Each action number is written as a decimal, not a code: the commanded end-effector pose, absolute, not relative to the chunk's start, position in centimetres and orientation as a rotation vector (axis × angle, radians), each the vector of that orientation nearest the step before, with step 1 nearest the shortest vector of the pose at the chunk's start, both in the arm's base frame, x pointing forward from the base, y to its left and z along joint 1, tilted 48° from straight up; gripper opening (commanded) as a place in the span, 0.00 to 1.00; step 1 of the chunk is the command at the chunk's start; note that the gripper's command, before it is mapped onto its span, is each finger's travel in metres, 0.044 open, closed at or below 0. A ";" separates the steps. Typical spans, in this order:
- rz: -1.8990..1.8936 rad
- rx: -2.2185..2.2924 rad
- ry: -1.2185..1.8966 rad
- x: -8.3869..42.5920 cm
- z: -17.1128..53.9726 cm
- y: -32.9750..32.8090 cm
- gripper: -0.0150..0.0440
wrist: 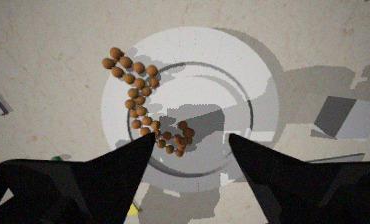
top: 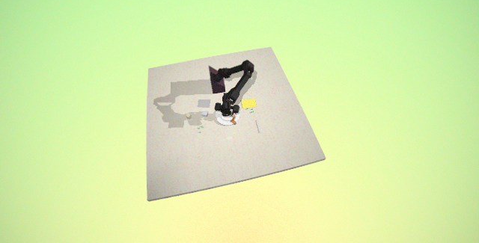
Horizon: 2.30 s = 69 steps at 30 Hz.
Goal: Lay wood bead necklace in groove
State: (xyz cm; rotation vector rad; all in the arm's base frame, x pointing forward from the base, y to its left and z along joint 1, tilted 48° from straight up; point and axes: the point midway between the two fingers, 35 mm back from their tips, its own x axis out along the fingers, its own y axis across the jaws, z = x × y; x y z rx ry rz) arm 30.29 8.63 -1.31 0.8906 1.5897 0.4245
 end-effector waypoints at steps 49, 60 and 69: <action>1.065 0.142 1.152 38.3 4.3 9.7 0.68; 1.065 0.143 1.152 38.3 3.3 10.9 0.68; 1.063 0.139 1.150 38.4 3.3 10.9 0.68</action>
